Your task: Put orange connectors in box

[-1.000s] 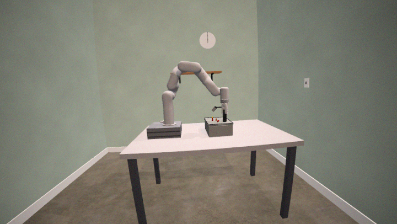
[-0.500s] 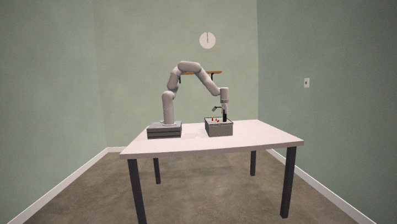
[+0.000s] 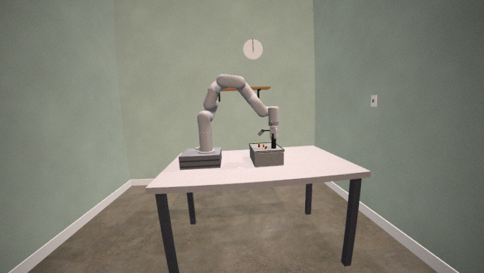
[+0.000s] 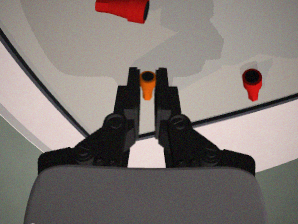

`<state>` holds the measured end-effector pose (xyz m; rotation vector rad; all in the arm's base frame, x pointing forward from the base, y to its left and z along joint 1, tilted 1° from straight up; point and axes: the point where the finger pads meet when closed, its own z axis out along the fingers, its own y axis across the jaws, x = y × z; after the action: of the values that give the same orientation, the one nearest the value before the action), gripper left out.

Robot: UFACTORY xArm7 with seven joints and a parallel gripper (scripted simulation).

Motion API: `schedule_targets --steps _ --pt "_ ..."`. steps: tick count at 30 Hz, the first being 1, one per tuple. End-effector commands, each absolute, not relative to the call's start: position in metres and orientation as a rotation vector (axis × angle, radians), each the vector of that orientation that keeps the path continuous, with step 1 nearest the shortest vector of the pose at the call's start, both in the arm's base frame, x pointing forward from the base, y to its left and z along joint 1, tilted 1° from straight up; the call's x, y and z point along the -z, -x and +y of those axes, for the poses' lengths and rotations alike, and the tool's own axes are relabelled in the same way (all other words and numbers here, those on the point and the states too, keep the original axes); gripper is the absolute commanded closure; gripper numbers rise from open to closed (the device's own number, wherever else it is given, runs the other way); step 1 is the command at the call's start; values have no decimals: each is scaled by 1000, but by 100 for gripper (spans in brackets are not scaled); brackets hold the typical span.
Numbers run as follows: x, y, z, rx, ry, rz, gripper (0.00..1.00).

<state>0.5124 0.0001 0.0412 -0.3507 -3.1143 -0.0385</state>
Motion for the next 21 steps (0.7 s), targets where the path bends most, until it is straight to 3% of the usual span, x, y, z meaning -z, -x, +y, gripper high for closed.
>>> schedule_targets --steps 1,21 --pt "-54 -516 0 40 352 -3124 98" --pt "-112 -515 -2 40 352 -3124 98"
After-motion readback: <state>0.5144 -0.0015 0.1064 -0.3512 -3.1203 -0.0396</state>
